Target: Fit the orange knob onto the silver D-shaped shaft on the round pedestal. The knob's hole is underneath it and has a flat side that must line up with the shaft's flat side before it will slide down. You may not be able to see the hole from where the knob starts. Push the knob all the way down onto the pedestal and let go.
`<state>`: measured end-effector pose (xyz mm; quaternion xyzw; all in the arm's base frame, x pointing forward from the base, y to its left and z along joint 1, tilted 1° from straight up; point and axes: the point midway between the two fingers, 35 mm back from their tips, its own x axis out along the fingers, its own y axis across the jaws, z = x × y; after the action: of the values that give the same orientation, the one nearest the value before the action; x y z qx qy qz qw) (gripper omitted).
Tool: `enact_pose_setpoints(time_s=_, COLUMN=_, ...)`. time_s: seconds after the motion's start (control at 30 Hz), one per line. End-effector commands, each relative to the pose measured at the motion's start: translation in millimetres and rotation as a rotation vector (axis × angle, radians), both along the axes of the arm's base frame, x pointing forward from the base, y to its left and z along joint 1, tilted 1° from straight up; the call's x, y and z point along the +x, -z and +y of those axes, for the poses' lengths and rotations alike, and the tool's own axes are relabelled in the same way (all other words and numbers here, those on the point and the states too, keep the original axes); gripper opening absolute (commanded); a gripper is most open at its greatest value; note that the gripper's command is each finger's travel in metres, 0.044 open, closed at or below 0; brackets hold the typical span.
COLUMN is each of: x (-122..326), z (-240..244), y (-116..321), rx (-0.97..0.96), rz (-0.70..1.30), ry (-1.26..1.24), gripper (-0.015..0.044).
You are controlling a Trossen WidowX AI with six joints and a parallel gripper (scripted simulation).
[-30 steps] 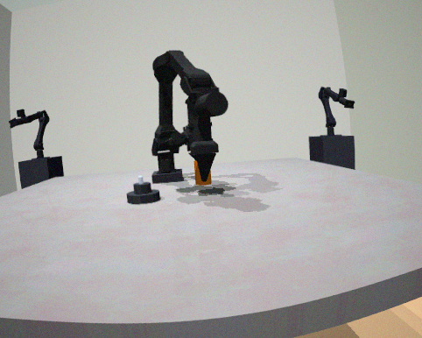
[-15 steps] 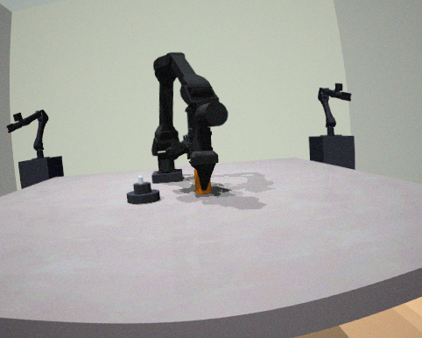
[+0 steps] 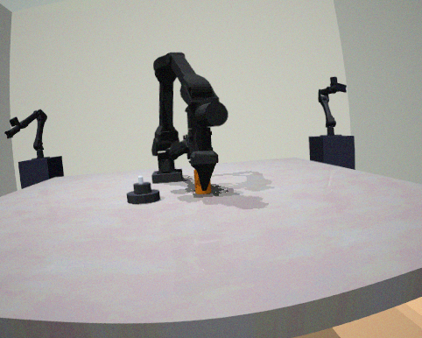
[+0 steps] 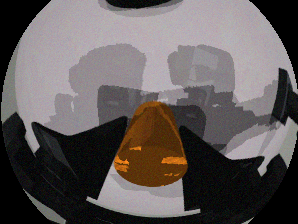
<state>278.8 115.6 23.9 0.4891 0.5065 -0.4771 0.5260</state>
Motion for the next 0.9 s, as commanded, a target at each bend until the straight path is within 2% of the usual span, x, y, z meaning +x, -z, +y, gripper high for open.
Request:
enact_pose_setpoints(time_s=0.0, x=-0.2, z=0.0, y=-0.1, rx=-0.001, rz=0.001, ry=0.000, gripper=0.0240)
enact_pose_setpoints(time_s=0.07, x=-0.2, z=0.0, y=-0.1, rx=-0.001, rz=0.001, ry=0.000, gripper=0.0240)
enact_pose_setpoints(time_s=0.13, x=0.8, z=0.5, y=-10.2, rx=0.000, rz=0.000, ry=0.000, gripper=0.0292)
enact_pose_setpoints(time_s=0.27, x=-1.4, z=0.6, y=-70.5, rx=0.004, rz=-0.006, ry=-0.004, gripper=0.0398)
enact_pose_setpoints(time_s=0.33, x=-3.1, z=0.1, y=-81.1, rx=0.005, rz=-0.007, ry=-0.004, gripper=0.0440)
enact_pose_setpoints(time_s=0.87, x=-1.8, z=0.2, y=-60.4, rx=0.005, rz=-0.007, ry=-0.004, gripper=0.0440)
